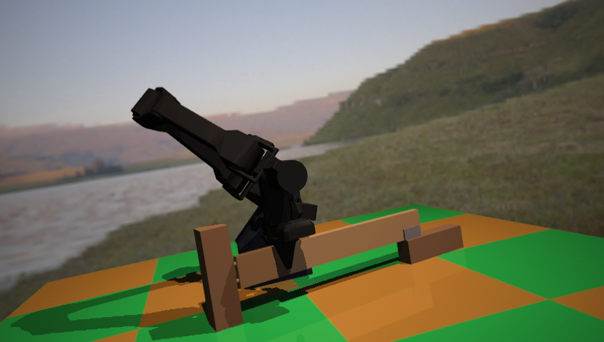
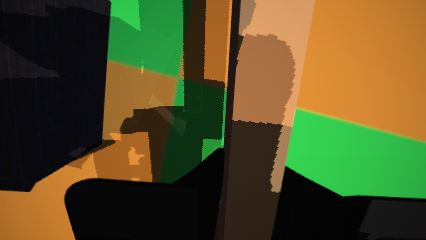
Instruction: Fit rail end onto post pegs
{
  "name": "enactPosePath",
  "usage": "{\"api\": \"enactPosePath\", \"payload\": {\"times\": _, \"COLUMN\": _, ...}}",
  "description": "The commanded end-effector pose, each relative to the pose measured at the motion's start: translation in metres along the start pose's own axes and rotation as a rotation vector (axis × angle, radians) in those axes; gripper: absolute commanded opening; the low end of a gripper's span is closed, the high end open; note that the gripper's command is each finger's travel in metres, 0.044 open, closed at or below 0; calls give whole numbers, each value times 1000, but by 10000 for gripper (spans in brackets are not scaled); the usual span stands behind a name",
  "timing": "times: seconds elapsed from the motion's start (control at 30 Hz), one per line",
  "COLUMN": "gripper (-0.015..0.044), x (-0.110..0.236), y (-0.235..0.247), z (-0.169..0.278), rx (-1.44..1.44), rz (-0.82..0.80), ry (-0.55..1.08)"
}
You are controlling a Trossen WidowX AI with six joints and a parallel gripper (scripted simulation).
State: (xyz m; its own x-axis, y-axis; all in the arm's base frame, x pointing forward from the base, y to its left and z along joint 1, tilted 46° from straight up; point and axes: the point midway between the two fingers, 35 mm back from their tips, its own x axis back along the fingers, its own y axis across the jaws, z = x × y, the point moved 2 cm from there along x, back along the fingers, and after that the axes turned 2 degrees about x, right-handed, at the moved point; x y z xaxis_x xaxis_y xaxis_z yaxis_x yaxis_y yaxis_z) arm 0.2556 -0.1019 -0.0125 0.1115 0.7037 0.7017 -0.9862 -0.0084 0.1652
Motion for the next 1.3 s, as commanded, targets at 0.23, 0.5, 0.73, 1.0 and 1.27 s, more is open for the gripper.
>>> {"api": "enactPosePath", "payload": {"times": 0.23, "gripper": 0, "x": 2, "y": -1, "z": 4, "rx": 5, "rz": 5, "ry": 1}}
{"api": "enactPosePath", "payload": {"times": 0.5, "gripper": 0, "x": 2, "y": -1, "z": 6, "rx": 5, "rz": 5, "ry": 1}}
{"api": "enactPosePath", "payload": {"times": 0.73, "gripper": 0, "x": 2, "y": -1, "z": 9, "rx": 5, "rz": 5, "ry": 1}}
{"api": "enactPosePath", "payload": {"times": 1.0, "gripper": 0, "x": 1, "y": -1, "z": 11, "rx": 5, "rz": 5, "ry": 1}}
{"api": "enactPosePath", "payload": {"times": 1.27, "gripper": 158, "x": 0, "y": 0, "z": 10, "rx": 0, "rz": -1, "ry": 0}}
